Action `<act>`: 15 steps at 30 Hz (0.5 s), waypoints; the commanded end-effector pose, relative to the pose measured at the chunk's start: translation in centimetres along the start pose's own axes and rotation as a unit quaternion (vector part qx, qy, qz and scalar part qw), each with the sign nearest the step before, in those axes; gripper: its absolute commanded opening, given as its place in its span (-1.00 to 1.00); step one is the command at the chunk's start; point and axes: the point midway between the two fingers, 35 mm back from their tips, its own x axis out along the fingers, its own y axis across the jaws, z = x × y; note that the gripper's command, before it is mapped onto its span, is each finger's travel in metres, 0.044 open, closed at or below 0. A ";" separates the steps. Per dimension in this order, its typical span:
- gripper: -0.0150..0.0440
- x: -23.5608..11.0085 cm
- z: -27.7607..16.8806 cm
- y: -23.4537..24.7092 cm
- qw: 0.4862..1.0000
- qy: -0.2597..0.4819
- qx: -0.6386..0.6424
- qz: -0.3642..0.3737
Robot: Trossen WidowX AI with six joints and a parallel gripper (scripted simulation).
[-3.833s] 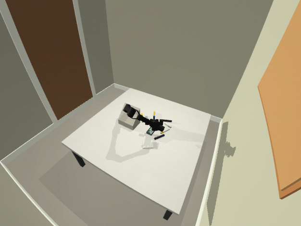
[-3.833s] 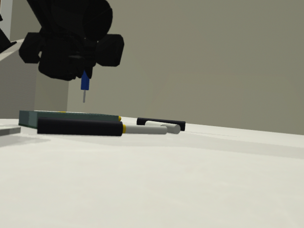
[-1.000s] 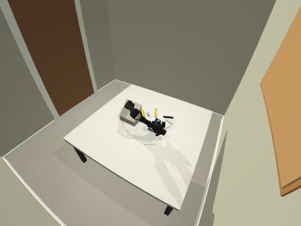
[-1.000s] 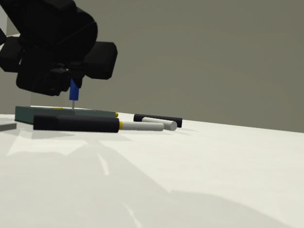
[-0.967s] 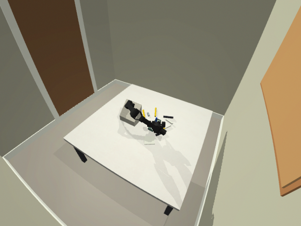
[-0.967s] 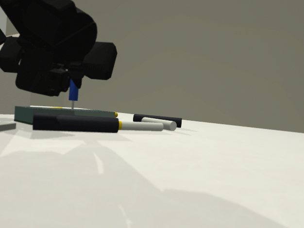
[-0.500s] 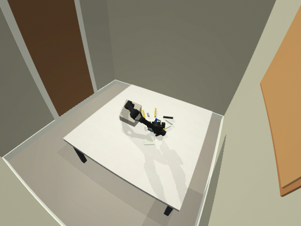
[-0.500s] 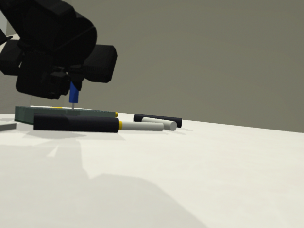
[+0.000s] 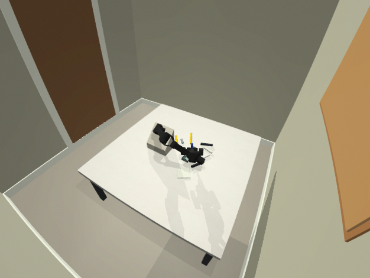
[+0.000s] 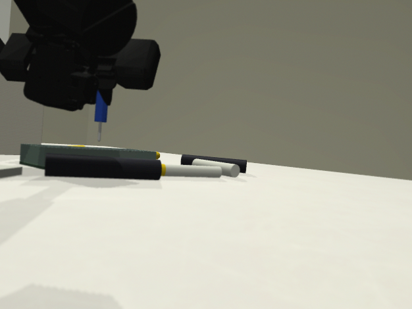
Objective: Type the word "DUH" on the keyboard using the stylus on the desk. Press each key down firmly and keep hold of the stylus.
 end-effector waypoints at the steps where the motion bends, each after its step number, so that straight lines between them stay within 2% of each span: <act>1: -0.22 -0.5 -1.0 -0.1 1.000 0.002 0.002 0.001; 5: -0.20 -0.6 -0.9 0.1 1.000 -0.003 -0.004 0.003; 10: -0.32 -0.6 -0.9 0.1 1.000 -0.003 -0.004 0.003; 12: -0.49 -0.3 -1.0 0.2 1.000 -0.003 -0.004 0.003; 15: -0.49 0.5 -1.6 0.5 1.000 -0.002 -0.003 0.003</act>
